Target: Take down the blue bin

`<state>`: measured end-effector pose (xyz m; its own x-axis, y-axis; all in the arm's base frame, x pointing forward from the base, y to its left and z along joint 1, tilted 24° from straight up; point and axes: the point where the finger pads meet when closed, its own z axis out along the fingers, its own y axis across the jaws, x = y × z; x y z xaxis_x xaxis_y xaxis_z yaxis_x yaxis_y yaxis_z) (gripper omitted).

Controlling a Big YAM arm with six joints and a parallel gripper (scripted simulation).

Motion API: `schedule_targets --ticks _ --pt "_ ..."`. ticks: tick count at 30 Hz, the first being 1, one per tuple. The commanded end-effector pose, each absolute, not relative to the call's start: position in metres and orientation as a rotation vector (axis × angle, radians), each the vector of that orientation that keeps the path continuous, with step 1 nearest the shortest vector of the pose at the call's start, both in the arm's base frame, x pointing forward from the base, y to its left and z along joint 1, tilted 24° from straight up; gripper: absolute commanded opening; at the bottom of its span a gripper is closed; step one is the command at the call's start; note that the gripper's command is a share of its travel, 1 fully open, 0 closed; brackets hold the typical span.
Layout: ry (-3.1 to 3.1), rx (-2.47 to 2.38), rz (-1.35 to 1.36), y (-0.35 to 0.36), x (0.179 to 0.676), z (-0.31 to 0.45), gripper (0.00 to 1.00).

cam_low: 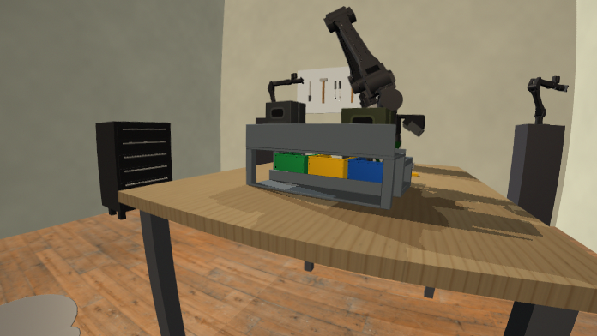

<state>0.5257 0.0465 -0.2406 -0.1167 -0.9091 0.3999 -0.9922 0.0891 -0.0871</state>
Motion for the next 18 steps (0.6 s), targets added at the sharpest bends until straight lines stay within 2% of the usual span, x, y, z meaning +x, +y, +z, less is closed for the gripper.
schedule_targets --ticks 1,18 --pt "-2.141 1.886 0.5 0.0361 0.5257 -0.2389 0.9" --pt "-2.138 1.887 0.497 0.0357 0.5244 -0.2419 0.9"
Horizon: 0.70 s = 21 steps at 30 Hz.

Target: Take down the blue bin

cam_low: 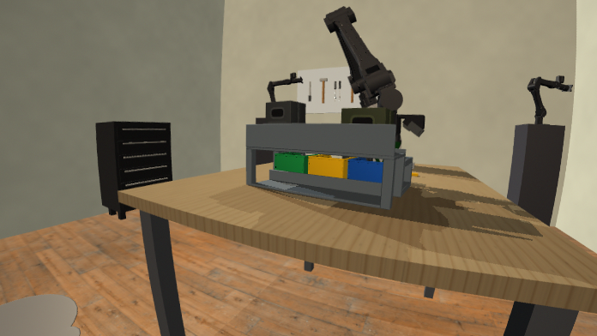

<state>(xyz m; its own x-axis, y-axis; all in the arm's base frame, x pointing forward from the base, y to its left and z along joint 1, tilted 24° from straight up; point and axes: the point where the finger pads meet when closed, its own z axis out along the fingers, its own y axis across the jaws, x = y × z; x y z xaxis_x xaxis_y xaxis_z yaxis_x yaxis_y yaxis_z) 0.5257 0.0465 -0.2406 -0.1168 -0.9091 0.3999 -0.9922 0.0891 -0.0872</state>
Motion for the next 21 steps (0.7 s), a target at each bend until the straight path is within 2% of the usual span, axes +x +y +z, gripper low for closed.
schedule_targets --ticks 1,21 --pt "-2.136 1.887 0.496 0.035 0.524 -0.243 0.9" --pt "-2.128 1.895 0.496 0.032 0.527 -0.256 0.9"
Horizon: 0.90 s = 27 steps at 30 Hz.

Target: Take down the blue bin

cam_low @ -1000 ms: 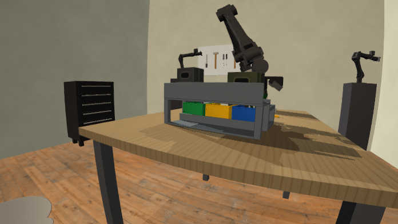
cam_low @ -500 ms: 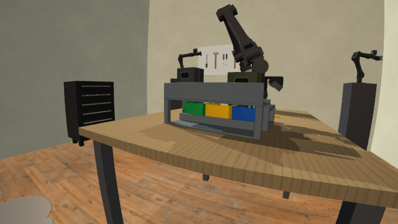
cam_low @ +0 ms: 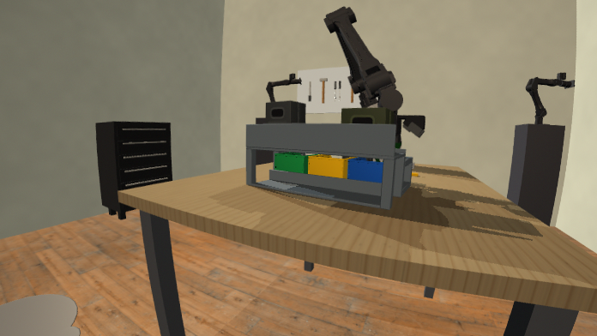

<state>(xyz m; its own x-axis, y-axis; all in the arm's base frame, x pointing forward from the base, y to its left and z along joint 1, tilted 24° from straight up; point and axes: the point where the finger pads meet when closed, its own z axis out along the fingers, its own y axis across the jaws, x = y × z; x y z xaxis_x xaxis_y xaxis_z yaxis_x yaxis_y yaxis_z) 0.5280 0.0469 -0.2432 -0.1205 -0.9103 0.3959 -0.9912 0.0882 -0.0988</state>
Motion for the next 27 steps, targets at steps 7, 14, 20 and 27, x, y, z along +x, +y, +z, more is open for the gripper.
schedule_targets --ticks 7,14,20,27 --pt "-2.139 1.899 0.509 0.032 0.536 -0.257 0.9" --pt "-2.142 1.9 0.512 0.03 0.538 -0.262 0.9" --pt "-2.142 1.9 0.512 0.029 0.538 -0.265 0.9" --pt "-2.142 1.899 0.511 0.028 0.538 -0.267 0.9"
